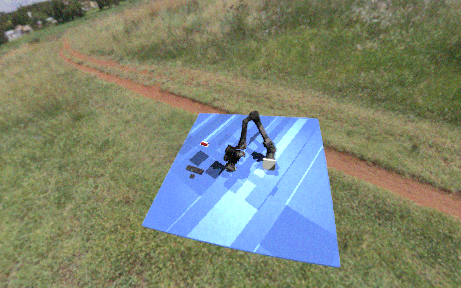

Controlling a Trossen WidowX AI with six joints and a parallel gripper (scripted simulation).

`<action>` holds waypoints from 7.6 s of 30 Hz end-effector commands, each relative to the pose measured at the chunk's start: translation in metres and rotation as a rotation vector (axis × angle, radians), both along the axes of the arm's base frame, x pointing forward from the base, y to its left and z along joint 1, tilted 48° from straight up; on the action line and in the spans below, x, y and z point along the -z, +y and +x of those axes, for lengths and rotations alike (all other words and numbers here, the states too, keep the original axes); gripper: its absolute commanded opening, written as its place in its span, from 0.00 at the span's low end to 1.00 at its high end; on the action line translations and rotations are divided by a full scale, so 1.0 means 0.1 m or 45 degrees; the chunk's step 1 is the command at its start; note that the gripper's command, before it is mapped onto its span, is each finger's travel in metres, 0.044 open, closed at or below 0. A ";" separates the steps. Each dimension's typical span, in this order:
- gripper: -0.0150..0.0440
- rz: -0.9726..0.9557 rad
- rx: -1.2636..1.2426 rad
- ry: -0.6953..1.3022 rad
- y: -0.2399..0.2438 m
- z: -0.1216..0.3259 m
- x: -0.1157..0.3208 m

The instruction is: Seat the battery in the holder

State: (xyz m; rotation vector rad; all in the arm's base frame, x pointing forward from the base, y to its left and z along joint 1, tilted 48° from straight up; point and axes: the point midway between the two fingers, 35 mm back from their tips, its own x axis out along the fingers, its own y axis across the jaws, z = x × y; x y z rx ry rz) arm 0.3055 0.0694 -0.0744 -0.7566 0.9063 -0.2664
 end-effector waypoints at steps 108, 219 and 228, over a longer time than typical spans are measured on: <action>0.36 0.037 0.371 0.397 -0.08 -0.03 0.12; 0.71 0.078 0.541 0.601 0.20 0.13 -0.20; 1.00 0.082 0.546 0.602 0.55 0.06 -0.52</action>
